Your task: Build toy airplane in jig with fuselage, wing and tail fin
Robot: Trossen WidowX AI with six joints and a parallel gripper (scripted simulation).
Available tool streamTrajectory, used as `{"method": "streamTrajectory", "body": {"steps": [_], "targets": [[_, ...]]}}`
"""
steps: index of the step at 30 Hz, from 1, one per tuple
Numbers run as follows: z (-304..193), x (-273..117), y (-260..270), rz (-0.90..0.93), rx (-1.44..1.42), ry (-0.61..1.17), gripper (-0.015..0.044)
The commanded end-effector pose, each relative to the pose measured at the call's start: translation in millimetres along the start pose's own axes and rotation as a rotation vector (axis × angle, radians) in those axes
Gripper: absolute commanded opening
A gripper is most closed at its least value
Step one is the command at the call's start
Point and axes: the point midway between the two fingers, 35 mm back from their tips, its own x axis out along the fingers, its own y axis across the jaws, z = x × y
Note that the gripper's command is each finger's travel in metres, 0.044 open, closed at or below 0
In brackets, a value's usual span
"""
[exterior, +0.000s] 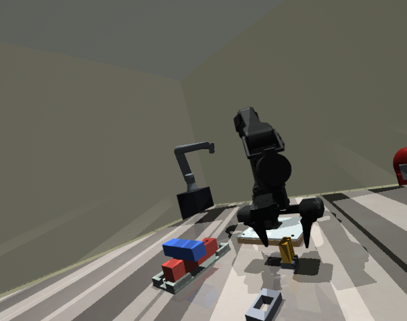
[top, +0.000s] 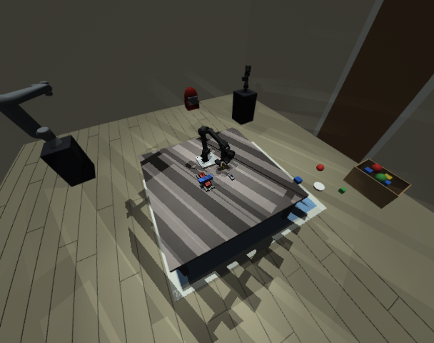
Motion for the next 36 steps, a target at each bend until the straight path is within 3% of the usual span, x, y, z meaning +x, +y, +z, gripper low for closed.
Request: {"method": "streamTrajectory", "body": {"steps": [1, 11, 26, 36], "targets": [[-2, 9, 0, 0.0, 0.003, 0.007, 0.044], [-3, 22, -1, 0.0, 0.003, 0.008, 0.044], [-3, 22, -1, 0.0, 0.003, 0.008, 0.0046], [-2, 21, 0, 0.002, 0.0, 0.002, 0.0]]}}
